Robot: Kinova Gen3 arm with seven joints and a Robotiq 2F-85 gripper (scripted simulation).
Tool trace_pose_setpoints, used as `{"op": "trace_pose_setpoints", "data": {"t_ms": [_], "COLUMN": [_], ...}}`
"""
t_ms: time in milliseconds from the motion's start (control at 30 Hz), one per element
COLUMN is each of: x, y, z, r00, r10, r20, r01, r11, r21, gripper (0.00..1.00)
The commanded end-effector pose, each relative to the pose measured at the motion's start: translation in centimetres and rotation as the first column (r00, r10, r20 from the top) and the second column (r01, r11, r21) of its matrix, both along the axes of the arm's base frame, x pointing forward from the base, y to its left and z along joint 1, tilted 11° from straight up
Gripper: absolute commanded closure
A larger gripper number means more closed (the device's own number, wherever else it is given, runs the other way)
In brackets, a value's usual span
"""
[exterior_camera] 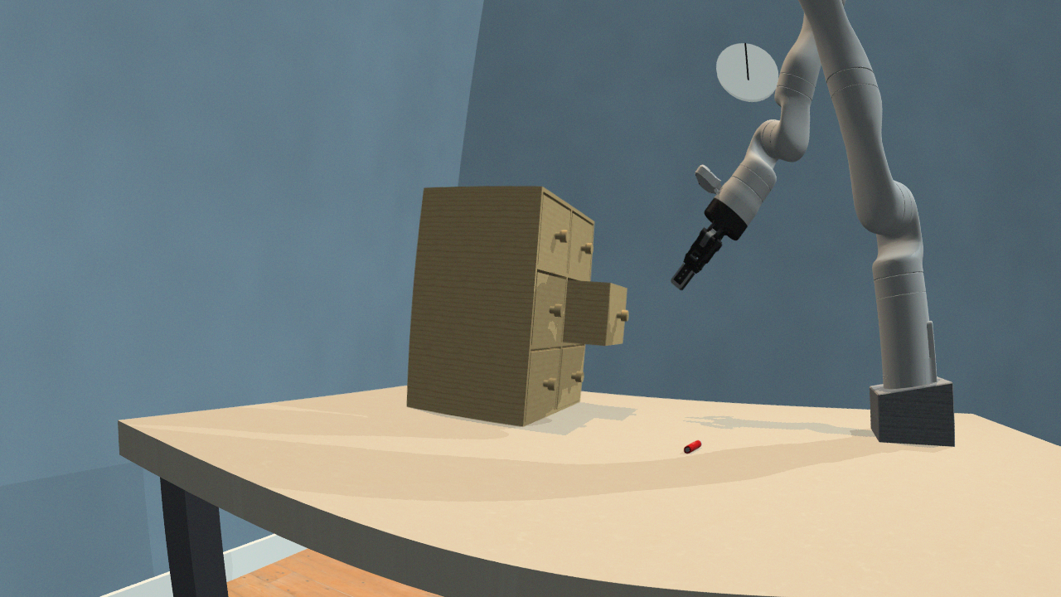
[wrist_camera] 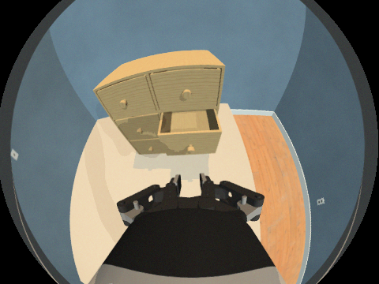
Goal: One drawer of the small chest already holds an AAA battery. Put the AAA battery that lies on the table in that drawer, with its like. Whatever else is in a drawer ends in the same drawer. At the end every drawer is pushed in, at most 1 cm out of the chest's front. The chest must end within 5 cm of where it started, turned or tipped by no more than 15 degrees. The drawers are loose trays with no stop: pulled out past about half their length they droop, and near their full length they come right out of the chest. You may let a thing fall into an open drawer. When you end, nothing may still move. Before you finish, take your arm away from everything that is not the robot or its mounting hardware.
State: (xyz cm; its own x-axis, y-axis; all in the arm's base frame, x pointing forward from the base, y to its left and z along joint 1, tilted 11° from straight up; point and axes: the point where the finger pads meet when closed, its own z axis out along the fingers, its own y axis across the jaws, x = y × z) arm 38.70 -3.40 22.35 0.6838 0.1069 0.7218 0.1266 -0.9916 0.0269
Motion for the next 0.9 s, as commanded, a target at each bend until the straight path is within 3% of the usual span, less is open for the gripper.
{"op": "trace_pose_setpoints", "data": {"t_ms": [0, 867], "x": [-0.4, -1.9], "y": [-0.4, -0.7], "z": [0.5, 1.8], "r00": [1.0, 1.0], "r10": [-0.005, -0.01], "r20": [0.001, -0.004], "r01": [0.005, 0.01], "r11": [1.0, 1.0], "r21": [0.0, -0.003], "gripper": [0.67, 0.67]}}
